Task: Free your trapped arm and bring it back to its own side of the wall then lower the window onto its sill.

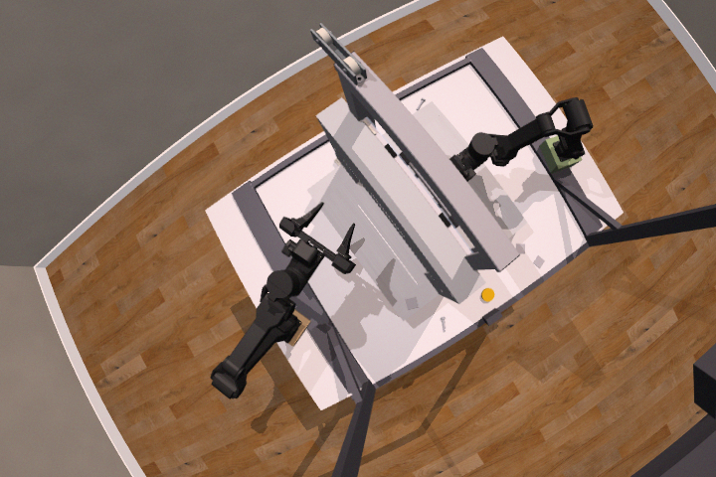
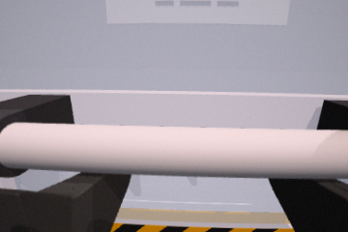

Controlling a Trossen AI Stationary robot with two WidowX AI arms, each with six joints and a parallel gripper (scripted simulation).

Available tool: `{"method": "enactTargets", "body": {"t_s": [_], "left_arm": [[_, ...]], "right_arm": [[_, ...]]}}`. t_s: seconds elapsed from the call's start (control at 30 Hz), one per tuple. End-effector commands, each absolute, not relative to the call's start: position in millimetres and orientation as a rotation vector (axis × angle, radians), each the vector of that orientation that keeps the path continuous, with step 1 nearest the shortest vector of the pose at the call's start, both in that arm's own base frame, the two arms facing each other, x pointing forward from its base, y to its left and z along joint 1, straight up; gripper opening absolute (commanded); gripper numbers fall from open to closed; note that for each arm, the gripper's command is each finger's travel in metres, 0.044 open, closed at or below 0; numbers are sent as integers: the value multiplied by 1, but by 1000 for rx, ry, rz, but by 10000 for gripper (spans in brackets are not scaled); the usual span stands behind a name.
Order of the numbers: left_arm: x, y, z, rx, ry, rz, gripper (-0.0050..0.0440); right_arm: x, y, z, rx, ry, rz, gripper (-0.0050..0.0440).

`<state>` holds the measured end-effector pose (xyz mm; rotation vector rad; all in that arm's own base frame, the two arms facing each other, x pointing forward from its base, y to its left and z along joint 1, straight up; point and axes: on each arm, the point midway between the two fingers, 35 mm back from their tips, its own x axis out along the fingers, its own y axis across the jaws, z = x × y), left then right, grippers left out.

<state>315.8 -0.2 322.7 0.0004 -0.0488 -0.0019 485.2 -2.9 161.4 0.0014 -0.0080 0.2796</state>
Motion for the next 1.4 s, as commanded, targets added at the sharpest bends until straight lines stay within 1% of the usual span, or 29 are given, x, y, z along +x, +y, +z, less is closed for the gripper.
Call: {"method": "enactTargets", "body": {"t_s": [0.0,0.03,0.07,0.17,0.3,0.33,0.4,0.57,0.87,0.97,1.0,1.1,1.37], "left_arm": [[314,-1,332,-2,-70,-5,400],[314,-1,332,-2,-70,-5,400],[314,-1,332,-2,-70,-5,400],[314,-1,332,-2,-70,-5,400],[314,-1,332,-2,-70,-5,400],[314,-1,332,-2,-70,-5,400],[314,-1,332,-2,-70,-5,400],[314,-1,332,-2,-70,-5,400],[314,-1,332,-2,-70,-5,400],[314,-1,332,-2,-70,-5,400],[314,-1,332,-2,-70,-5,400],[314,-1,332,-2,-70,-5,400],[314,-1,332,-2,-70,-5,400]], "right_arm": [[488,0,207,-27,-146,294,400],[488,0,204,-27,-143,294,400],[487,0,214,-30,-155,294,400],[487,0,214,-30,-155,294,400],[488,0,196,-32,-141,293,400],[487,0,204,-33,-151,293,400],[487,0,204,-33,-151,293,400],[488,0,186,-26,-140,294,400],[488,0,173,-27,-145,294,400],[488,0,179,-29,-152,294,400],[489,0,169,-27,-144,294,400],[489,0,160,-37,-137,293,400],[490,0,152,-28,-150,294,400]]}}
